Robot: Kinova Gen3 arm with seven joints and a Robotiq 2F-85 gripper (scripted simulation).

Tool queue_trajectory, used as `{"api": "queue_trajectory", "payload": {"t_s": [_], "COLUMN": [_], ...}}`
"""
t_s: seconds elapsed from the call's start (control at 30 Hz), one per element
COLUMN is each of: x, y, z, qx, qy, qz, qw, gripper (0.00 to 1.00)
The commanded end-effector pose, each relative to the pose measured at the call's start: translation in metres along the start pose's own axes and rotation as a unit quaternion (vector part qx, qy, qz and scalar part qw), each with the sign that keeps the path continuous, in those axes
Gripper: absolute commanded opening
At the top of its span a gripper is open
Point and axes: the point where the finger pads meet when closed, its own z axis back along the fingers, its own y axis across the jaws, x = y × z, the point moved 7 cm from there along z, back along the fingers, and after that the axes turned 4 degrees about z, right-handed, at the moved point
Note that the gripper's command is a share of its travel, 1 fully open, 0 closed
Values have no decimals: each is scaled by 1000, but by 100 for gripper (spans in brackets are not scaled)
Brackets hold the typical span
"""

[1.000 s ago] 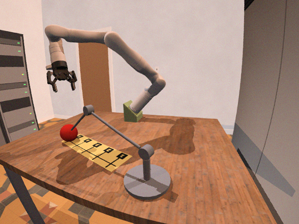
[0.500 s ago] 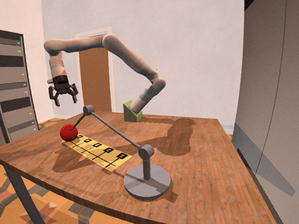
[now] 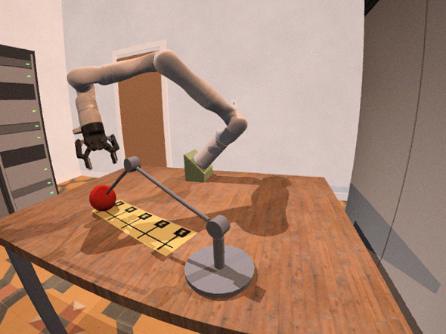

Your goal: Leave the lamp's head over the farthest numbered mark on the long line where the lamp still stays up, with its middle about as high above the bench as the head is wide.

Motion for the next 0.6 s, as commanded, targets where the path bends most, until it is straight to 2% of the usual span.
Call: {"api": "queue_trajectory", "payload": {"t_s": [0.0, 0.5, 0.57], "x": [3, 2, 2], "y": [0, 0, 0], "z": [-2, -42, -42], "qx": [1, 1, 1], "qy": [0, -1, -1], "qz": [1, 0, 0], "qw": [1000, 1000, 1000], "gripper": [100, 100, 100]}}
